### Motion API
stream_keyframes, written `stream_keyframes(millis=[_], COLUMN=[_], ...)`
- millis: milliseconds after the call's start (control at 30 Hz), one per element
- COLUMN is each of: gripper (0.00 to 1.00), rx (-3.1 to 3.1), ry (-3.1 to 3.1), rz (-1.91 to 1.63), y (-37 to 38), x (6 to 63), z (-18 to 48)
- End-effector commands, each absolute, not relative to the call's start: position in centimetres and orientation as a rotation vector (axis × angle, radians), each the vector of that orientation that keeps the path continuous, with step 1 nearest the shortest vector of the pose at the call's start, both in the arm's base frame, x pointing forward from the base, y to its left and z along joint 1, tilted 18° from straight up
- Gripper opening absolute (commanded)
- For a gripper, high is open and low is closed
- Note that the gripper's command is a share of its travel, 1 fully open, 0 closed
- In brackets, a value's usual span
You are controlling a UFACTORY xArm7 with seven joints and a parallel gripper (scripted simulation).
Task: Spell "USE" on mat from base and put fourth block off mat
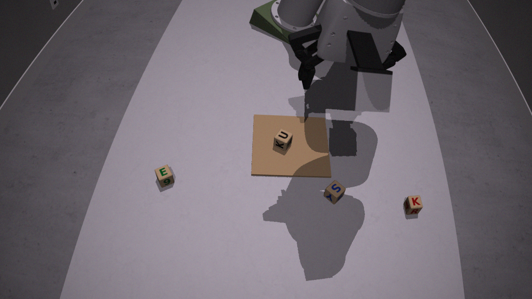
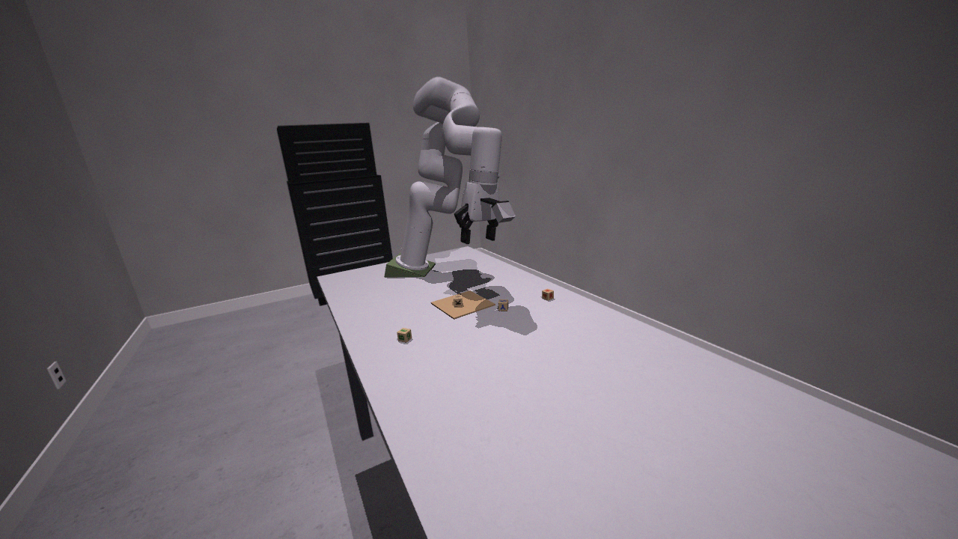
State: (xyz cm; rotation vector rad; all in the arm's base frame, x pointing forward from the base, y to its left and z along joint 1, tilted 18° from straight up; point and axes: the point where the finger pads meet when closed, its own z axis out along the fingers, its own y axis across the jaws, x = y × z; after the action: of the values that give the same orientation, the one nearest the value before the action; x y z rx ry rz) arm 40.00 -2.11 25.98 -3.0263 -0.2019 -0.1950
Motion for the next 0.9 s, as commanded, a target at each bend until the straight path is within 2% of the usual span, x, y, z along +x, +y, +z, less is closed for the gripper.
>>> stream_keyframes(millis=[0,467,533,867], gripper=[1.00,1.00,1.00,1.00], rx=[-2.949,-2.949,-2.868,-2.868], ry=[-0.308,-0.308,-0.407,-0.407], rz=[-0.335,-0.335,-0.470,-0.470], y=[-3.5,-3.5,-4.8,-4.8], x=[40.0,40.0,39.9,39.9], z=[26.7,26.7,27.1,27.1])
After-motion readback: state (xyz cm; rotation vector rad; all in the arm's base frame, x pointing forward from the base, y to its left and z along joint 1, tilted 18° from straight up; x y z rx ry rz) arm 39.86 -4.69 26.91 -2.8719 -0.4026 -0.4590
